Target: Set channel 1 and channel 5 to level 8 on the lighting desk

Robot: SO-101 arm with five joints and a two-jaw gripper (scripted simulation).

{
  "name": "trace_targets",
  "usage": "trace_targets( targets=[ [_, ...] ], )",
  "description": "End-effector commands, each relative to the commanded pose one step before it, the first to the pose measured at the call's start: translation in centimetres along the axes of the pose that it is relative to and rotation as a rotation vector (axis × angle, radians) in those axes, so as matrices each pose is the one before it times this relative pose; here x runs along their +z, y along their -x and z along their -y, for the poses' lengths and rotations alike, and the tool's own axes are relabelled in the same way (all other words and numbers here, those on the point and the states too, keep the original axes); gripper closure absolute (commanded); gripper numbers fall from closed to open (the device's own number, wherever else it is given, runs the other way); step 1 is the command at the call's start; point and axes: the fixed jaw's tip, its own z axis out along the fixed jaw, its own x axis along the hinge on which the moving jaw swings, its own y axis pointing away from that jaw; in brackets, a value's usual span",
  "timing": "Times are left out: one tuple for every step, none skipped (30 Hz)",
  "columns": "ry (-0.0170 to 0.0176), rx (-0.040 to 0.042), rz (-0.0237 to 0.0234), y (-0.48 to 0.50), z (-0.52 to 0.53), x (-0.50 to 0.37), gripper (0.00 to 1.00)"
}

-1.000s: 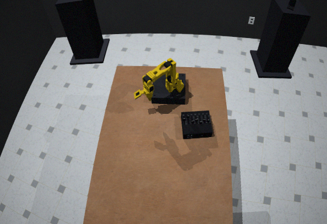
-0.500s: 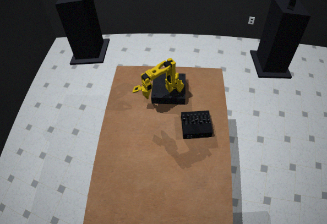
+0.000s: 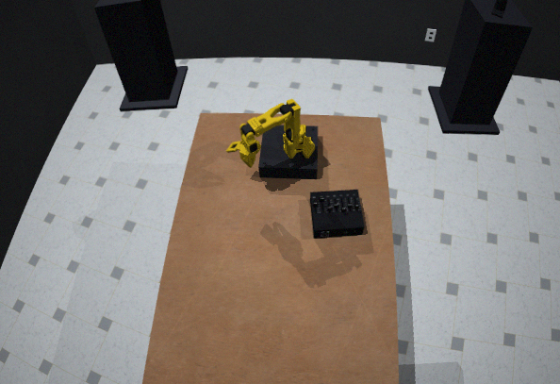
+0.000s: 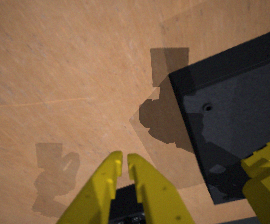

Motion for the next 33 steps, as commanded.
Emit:
trace_targets(
  targets=[
    [0.01252,0.06909,0.00612,0.3980,0.116,-0.3912,1.00],
    [-0.00001,0.01336,0.00001,0.0564,0.025,-0.0028,1.00],
    [0.00000,0.01272,0.00001,0.0540,0.023,-0.0028,1.00],
    [-0.00001,0.01208,0.00000,0.0515,0.022,-0.0026,1.00],
    [0.00000,0.01146,0.00001,0.0490,0.020,-0.0026,1.00],
    [-0.00001,0.01085,0.00000,0.0466,0.019,-0.0023,1.00],
    [0.00000,0.00000,0.00000,0.0000,0.000,0.0000,1.00],
    [0.00000,0.00000,0.00000,0.0000,0.000,0.0000,1.00],
    [0.00000,0.01025,0.00001,0.0442,0.017,-0.0023,1.00],
    [-0.00001,0.00965,0.00000,0.0417,0.016,-0.0020,1.00],
    [0.00000,0.00907,0.00001,0.0393,0.015,-0.0020,1.00],
    [-0.00001,0.00851,0.00000,0.0370,0.014,-0.0018,1.00],
    [0.00000,0.00795,0.00001,0.0347,0.012,-0.0018,1.00],
    [-0.00001,0.00741,0.00000,0.0324,0.012,-0.0015,1.00],
    [0.00000,0.00688,0.00001,0.0301,0.010,-0.0016,1.00],
    [-0.00001,0.00636,0.00000,0.0279,0.010,-0.0013,1.00],
    [0.00000,0.00586,0.00001,0.0258,0.009,-0.0013,1.00],
    [-0.00001,0.00538,0.00000,0.0237,0.008,-0.0011,1.00],
    [0.00000,0.00491,0.00001,0.0217,0.007,-0.0011,1.00],
    [-0.00001,0.00446,0.00000,0.0197,0.007,-0.0009,1.00],
    [0.00001,0.00403,0.00000,0.0178,0.006,-0.0009,1.00],
    [-0.00001,0.00361,0.00000,0.0160,0.005,-0.0007,1.00],
    [0.00001,0.00322,0.00000,0.0142,0.004,-0.0008,1.00],
    [0.00000,0.00000,0.00000,0.0000,0.000,0.0000,1.00],
    [0.00000,0.00000,0.00000,0.0000,0.000,0.0000,1.00],
    [-0.00001,0.00284,0.00000,0.0126,0.004,-0.0006,1.00],
    [0.00001,0.00249,0.00000,0.0110,0.003,-0.0006,1.00],
    [-0.00001,0.00215,0.00000,0.0095,0.003,-0.0004,1.00],
    [0.00001,0.00184,0.00000,0.0081,0.002,-0.0005,1.00],
    [-0.00001,0.00154,0.00000,0.0069,0.002,-0.0003,1.00],
    [0.00001,0.00128,0.00000,0.0057,0.002,-0.0003,1.00],
    [-0.00001,0.00103,0.00000,0.0046,0.001,-0.0002,1.00],
    [0.00001,0.00081,0.00000,0.0036,0.001,-0.0002,1.00]
  ],
)
